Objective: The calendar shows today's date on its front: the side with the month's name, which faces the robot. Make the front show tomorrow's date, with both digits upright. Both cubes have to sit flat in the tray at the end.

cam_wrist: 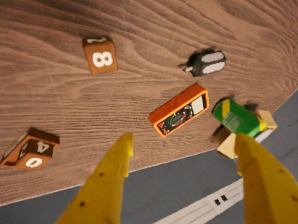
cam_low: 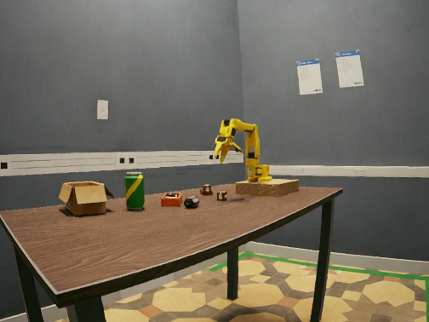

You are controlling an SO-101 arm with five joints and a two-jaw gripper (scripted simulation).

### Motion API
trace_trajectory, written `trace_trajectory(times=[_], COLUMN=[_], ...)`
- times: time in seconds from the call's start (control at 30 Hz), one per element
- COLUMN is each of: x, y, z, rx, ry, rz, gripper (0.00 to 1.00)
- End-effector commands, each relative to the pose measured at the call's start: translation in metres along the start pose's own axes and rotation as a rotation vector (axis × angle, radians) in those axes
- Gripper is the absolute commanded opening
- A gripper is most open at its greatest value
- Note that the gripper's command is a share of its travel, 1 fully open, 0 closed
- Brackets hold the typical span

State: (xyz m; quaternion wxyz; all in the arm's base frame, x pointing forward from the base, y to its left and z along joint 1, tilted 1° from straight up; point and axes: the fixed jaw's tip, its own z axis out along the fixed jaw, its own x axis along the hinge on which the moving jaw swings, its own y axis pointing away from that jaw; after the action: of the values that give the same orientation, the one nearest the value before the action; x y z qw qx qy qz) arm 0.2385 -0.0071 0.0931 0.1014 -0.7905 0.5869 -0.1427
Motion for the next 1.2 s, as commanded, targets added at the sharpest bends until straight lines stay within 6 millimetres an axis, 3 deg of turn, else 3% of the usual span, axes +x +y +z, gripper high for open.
trace_trajectory(times=[0.0, 0.43, 1.17], x=[0.004, 0.005, 0.011], y=[-0.008, -0.011, -0.010], z=[-0.019, -0.027, -0.010], rx=[0.091, 0.132, 0.127], ry=[0.031, 0.045, 0.057], rz=[-0.006, -0.006, -0.031], gripper=[0.35, 0.35, 0.35])
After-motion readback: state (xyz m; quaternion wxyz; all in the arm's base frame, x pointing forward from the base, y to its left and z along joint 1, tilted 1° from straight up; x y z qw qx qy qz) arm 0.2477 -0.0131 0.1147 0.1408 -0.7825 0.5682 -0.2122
